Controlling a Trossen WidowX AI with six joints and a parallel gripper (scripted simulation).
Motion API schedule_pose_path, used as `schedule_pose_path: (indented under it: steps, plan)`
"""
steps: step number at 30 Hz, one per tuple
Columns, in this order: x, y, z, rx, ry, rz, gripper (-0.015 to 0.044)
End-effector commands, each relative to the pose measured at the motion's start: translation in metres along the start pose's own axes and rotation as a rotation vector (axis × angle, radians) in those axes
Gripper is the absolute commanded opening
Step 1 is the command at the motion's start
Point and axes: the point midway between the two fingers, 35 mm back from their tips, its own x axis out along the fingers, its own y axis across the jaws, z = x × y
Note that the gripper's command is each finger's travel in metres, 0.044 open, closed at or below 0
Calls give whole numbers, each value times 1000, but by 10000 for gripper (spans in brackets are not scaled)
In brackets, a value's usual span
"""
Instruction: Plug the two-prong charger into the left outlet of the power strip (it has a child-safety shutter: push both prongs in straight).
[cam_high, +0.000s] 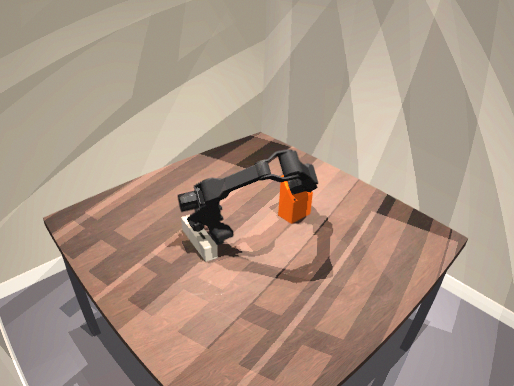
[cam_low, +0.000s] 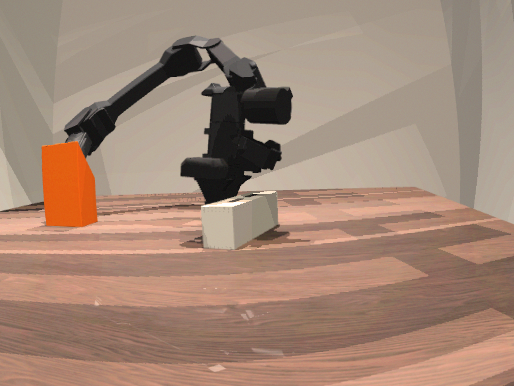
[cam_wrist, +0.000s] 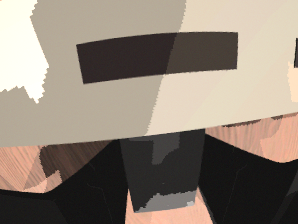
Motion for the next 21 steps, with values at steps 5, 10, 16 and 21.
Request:
schedule_pose_path:
  steps: [5, 10, 16, 21]
  plan:
    - [-2, 1, 14, -24, -25, -1, 0]
    - [-2, 2, 15, -24, -25, -1, 0]
    - [-2, 2, 14, -24, -25, -1, 0]
    - [-2, 2, 14, -24, -25, -1, 0]
